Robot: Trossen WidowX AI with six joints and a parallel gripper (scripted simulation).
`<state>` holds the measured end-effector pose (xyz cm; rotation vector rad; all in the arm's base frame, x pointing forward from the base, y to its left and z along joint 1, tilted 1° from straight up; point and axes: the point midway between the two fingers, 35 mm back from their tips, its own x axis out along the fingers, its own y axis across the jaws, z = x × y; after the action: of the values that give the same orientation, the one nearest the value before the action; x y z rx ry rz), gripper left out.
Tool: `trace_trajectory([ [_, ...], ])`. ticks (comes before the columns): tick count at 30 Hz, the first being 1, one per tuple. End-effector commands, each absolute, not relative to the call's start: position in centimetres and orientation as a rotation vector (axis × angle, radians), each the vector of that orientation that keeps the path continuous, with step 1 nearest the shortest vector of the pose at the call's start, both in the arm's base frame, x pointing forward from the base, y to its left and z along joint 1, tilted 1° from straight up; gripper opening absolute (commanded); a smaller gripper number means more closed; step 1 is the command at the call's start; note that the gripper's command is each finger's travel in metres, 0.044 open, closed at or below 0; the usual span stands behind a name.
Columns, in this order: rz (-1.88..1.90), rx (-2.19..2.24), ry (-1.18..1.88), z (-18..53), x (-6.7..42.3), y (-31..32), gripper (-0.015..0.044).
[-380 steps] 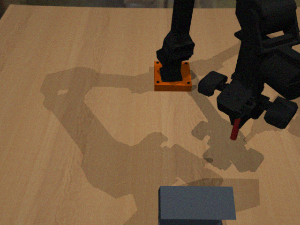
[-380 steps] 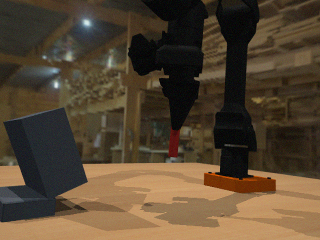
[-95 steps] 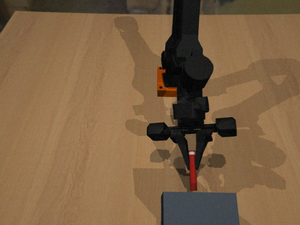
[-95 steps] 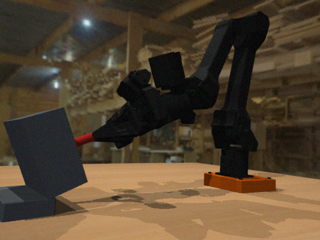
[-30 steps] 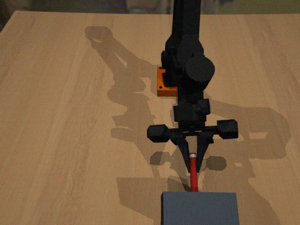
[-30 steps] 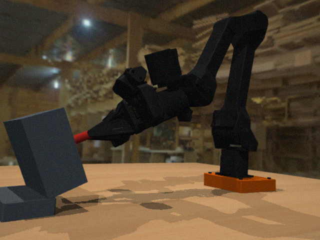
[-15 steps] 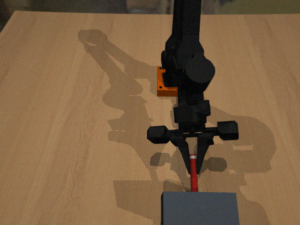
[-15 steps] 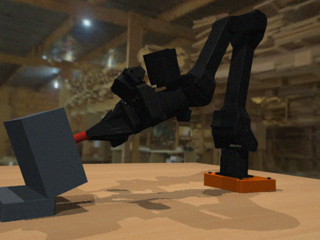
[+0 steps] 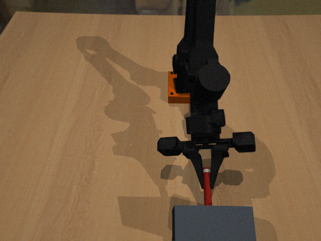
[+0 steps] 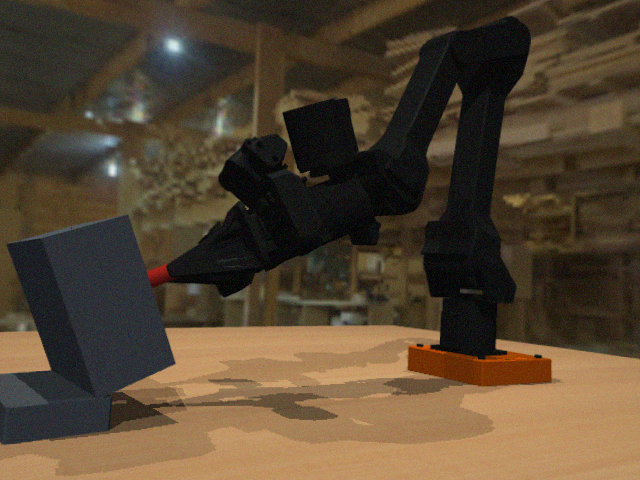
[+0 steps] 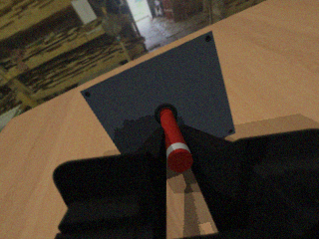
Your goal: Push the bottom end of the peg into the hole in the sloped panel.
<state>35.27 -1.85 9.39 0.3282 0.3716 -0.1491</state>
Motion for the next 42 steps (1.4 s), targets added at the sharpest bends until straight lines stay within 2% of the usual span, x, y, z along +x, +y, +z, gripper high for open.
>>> trace_trajectory([
  [1,-0.147,0.329,0.360,9.69,35.61,-1.86,0.0000],
  [42,-0.147,0.329,0.359,9.29,36.57,-1.92,0.0000],
])
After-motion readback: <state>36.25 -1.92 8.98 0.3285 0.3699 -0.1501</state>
